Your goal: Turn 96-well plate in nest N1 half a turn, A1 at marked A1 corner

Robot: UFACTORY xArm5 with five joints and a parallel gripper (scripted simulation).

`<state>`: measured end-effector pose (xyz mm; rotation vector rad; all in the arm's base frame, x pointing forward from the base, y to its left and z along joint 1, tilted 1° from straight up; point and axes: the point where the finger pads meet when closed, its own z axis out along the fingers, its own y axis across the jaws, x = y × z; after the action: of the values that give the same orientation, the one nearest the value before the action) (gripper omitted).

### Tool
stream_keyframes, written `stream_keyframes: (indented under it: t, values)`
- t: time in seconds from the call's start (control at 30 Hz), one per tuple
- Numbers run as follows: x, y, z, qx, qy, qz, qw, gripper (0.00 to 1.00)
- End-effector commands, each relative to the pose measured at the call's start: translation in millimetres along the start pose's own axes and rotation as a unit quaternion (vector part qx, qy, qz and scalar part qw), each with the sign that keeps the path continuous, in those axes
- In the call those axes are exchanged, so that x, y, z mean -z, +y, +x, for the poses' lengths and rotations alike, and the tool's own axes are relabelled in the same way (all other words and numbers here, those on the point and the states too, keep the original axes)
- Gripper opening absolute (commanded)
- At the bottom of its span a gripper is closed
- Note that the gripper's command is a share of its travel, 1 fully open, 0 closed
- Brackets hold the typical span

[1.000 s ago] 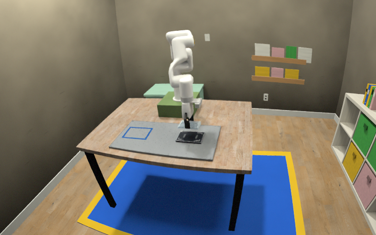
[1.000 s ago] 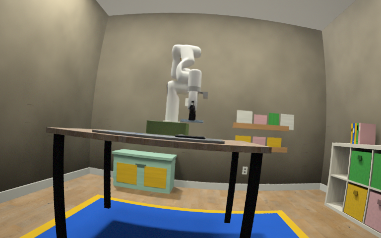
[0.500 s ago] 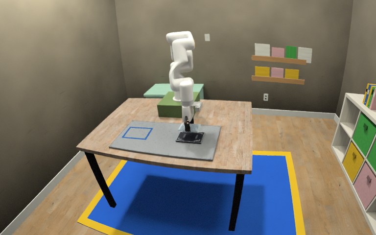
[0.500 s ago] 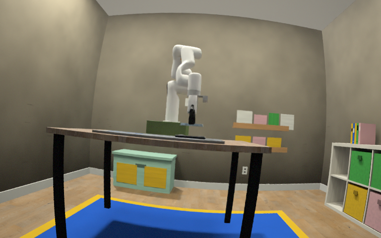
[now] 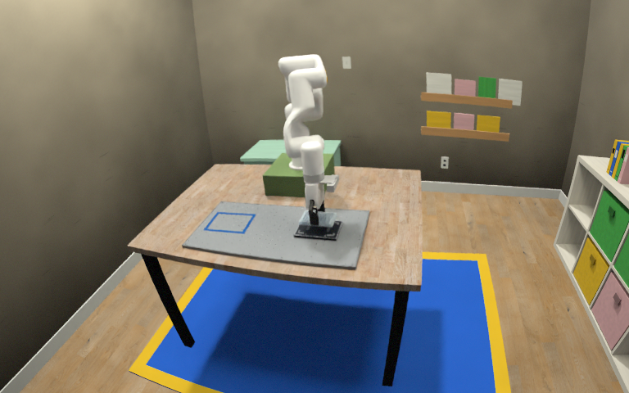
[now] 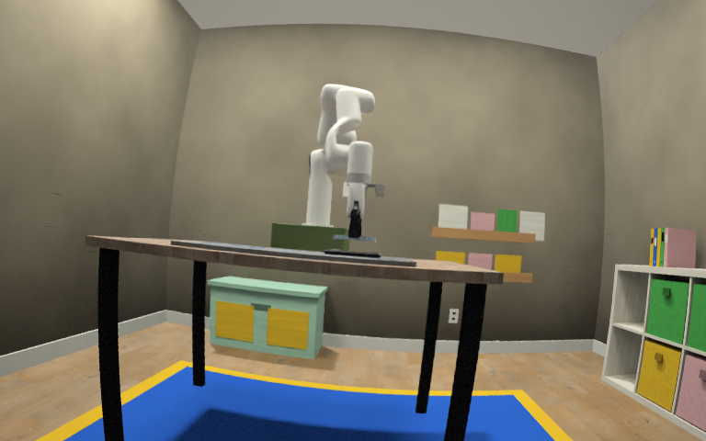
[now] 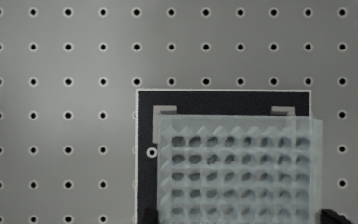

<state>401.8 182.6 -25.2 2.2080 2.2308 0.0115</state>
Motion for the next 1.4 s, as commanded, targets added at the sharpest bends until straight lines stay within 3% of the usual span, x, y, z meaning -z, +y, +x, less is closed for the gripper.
stream_keyframes:
  t: [0.0, 0.37, 1.37]
  values:
    - [-6.4, 1.5, 0.6, 0.0, -0.002, -0.003, 1.0, 0.0]
    - [-21.1, 1.6, 0.6, 0.0, -0.002, -0.003, 1.0, 0.0]
    - [-22.4, 1.5, 0.5, 0.0, -0.002, -0.003, 1.0, 0.0]
